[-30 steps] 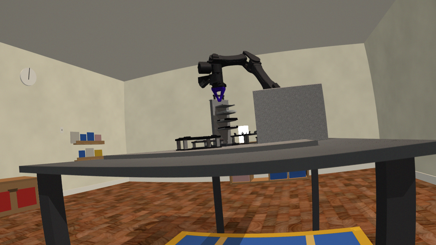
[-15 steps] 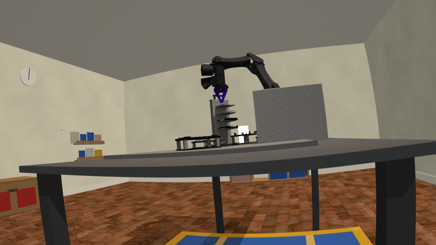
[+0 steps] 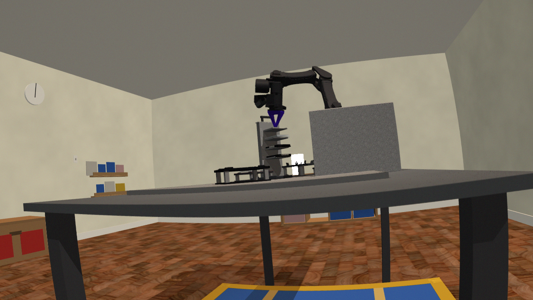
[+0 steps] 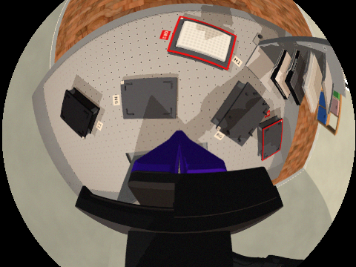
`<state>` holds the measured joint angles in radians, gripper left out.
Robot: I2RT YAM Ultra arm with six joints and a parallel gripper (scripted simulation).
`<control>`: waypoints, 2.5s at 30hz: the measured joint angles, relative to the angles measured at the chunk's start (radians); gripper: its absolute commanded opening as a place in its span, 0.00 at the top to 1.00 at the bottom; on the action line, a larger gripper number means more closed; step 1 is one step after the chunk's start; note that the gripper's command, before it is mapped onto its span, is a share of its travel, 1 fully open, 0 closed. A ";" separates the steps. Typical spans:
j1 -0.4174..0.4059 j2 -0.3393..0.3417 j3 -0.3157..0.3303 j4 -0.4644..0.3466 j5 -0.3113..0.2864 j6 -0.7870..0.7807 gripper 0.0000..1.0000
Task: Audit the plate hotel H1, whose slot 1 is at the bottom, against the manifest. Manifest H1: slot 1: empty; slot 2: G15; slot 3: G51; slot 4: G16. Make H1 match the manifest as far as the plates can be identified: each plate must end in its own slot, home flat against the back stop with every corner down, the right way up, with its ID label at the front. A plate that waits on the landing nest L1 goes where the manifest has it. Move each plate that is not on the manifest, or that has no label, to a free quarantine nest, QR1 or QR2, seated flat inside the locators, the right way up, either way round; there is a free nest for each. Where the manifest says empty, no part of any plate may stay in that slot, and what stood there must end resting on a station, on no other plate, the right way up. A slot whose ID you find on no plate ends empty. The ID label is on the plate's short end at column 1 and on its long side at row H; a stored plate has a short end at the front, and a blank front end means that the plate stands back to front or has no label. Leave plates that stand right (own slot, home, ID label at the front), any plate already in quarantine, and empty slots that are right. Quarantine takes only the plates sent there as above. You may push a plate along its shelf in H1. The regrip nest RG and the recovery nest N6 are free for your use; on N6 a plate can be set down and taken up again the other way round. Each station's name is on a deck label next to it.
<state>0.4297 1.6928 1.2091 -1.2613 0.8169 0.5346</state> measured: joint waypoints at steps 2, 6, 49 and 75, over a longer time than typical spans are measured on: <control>-0.007 -0.032 -0.025 0.024 0.020 -0.006 1.00; -0.013 -0.077 -0.055 0.062 0.053 -0.019 1.00; 0.048 -0.368 -0.577 0.861 0.430 -0.124 1.00; -0.072 -0.646 -0.724 1.232 0.416 -0.498 1.00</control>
<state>0.3580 1.0466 0.4850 -0.0292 1.2331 0.0368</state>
